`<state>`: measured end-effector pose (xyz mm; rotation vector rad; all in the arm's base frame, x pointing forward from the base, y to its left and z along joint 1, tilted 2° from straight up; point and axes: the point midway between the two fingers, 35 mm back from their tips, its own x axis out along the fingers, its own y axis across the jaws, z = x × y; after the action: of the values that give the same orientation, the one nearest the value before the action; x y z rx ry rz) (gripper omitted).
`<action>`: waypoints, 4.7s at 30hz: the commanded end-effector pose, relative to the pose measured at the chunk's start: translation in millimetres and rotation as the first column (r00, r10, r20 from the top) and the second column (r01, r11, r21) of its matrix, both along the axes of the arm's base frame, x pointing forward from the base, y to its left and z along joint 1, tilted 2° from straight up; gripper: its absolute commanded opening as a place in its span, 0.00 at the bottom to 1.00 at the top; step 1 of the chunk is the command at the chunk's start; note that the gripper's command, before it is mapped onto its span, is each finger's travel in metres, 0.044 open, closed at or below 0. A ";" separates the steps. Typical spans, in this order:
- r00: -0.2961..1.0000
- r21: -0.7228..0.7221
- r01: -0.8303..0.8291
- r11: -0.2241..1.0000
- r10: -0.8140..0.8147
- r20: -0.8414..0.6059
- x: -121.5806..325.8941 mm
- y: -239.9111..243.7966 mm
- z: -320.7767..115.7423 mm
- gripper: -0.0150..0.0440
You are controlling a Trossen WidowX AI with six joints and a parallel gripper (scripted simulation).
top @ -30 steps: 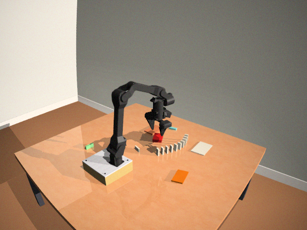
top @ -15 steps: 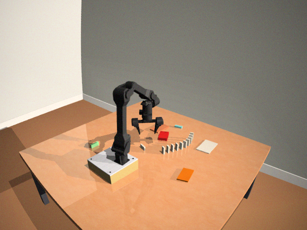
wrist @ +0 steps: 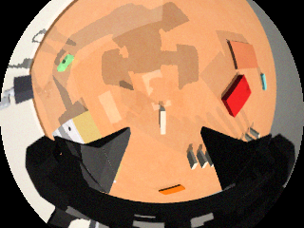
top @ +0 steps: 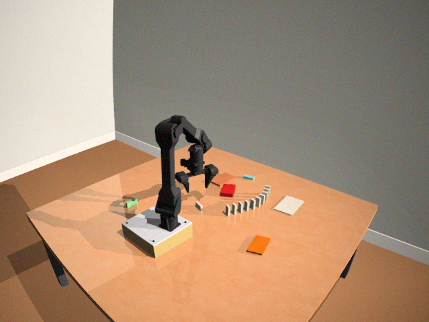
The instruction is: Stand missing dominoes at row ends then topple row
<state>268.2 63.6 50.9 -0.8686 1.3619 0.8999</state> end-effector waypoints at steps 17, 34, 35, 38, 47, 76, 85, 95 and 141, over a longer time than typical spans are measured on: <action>1.000 0.001 -0.013 1.000 0.013 -0.010 -1.0 2.1 -73.8 1.00; 1.000 0.001 -0.013 1.000 0.013 -0.010 -1.4 2.1 -79.6 0.69; 1.000 0.001 -0.013 1.000 0.013 -0.010 -1.4 2.1 -79.6 0.64; 1.000 0.001 -0.013 1.000 0.013 -0.010 -1.4 2.1 -79.6 0.51; 1.000 0.001 -0.013 1.000 0.013 -0.010 -1.4 2.1 -79.6 0.30; 0.993 0.000 0.118 0.993 -0.118 -0.012 7.4 4.9 76.2 0.30; 0.608 -0.011 0.793 0.609 -0.793 -0.032 8.9 34.8 77.3 0.30; 0.011 -0.029 1.000 0.013 -0.999 -0.040 8.5 60.9 78.2 0.30; -0.259 0.346 0.932 -0.105 -0.861 0.437 -2.5 50.9 28.5 0.30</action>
<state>267.9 116.0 86.2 0.1750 1.1480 -0.7241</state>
